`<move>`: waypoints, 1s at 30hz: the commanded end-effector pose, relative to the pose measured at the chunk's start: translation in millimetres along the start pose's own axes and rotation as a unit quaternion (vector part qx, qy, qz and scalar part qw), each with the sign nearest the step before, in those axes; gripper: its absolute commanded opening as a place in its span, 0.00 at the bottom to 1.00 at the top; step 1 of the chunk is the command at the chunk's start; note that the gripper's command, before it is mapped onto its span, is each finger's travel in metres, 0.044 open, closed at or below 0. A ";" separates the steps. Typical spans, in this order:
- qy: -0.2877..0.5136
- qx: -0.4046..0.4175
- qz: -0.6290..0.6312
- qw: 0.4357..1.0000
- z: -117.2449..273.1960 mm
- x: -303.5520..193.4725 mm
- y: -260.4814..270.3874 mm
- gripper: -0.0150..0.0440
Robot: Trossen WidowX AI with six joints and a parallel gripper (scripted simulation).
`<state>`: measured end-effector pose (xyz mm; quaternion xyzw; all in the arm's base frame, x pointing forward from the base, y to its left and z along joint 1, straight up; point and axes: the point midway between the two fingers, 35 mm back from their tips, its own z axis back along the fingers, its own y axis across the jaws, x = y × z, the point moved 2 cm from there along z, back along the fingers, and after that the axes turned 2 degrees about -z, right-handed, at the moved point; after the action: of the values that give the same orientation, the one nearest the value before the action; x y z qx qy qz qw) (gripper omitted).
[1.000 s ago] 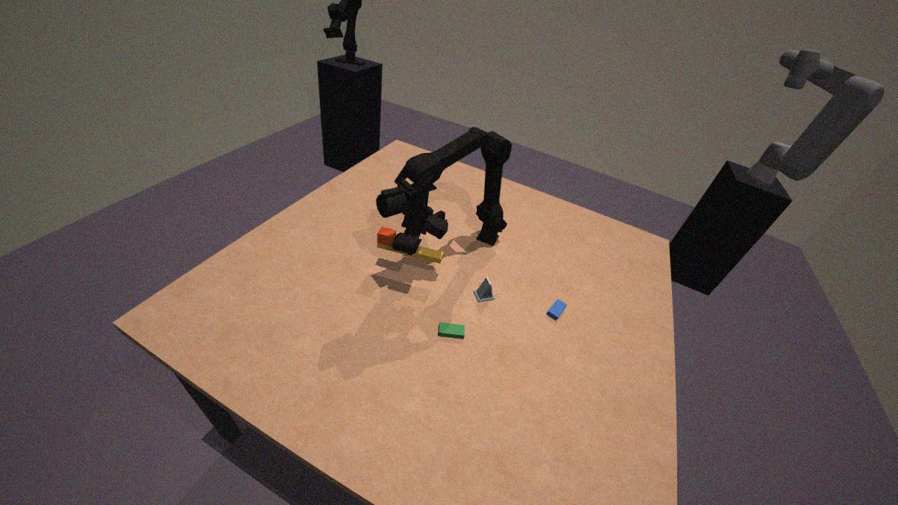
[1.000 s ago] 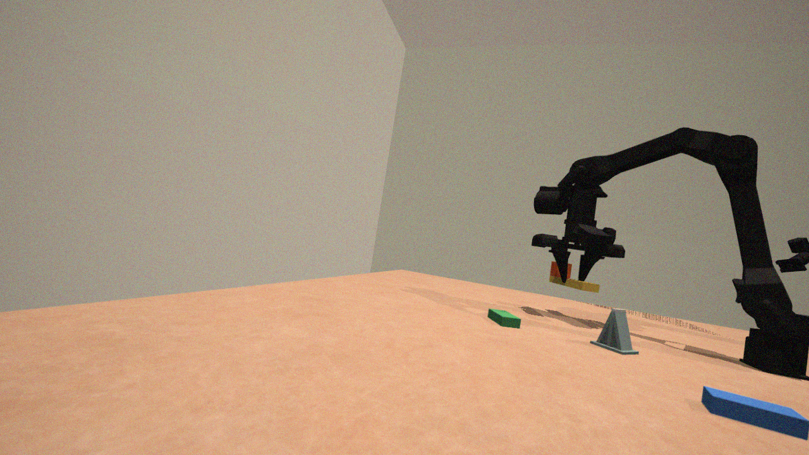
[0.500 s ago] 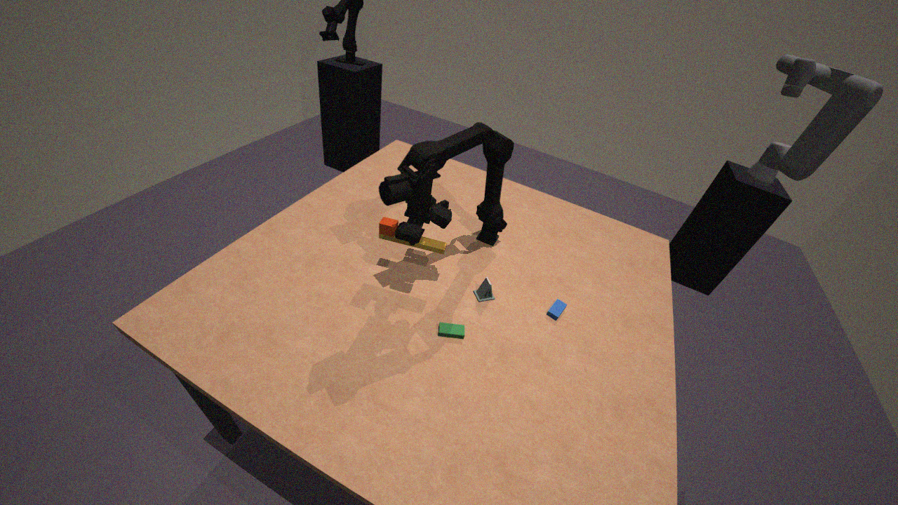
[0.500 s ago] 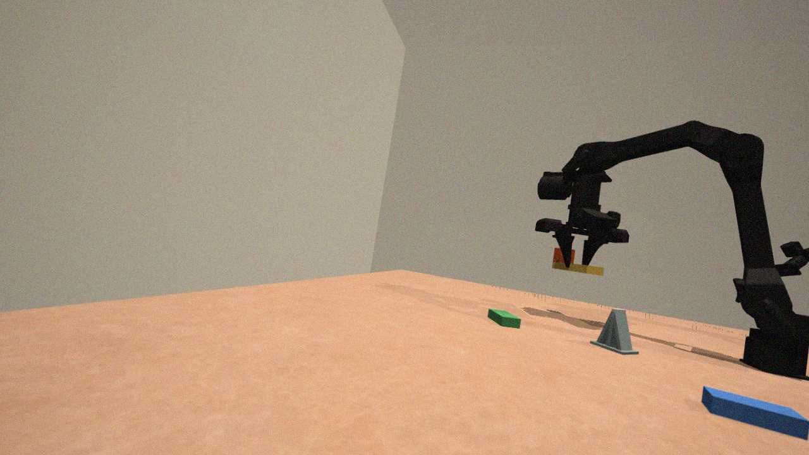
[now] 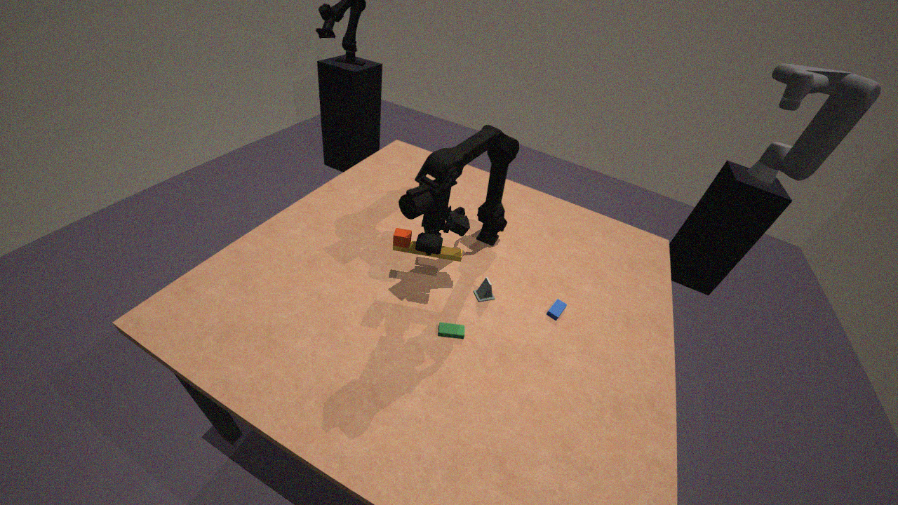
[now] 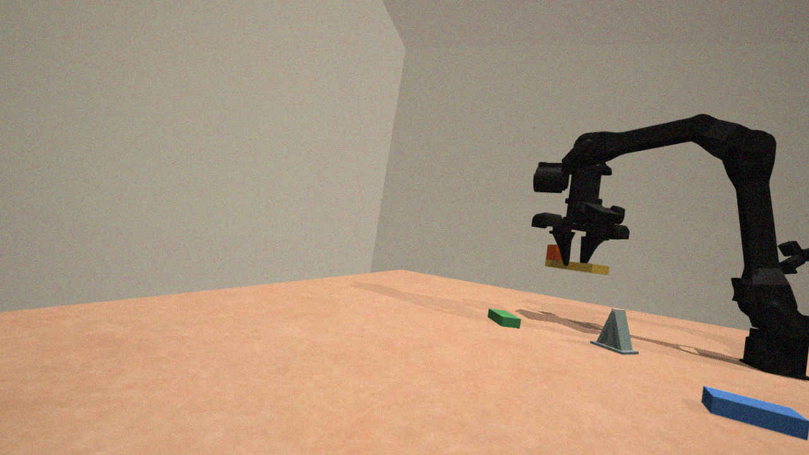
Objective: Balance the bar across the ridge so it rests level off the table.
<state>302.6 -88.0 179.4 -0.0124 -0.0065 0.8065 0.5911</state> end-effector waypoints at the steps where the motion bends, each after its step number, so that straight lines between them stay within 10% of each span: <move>1: 0.000 0.002 0.012 1.000 0.1 14.1 -4.7 0.25; 30: -0.004 0.001 0.126 0.992 2.0 126.6 -23.4 0.25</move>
<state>291.0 30.2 180.7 -0.0086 -0.0085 0.8703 0.4924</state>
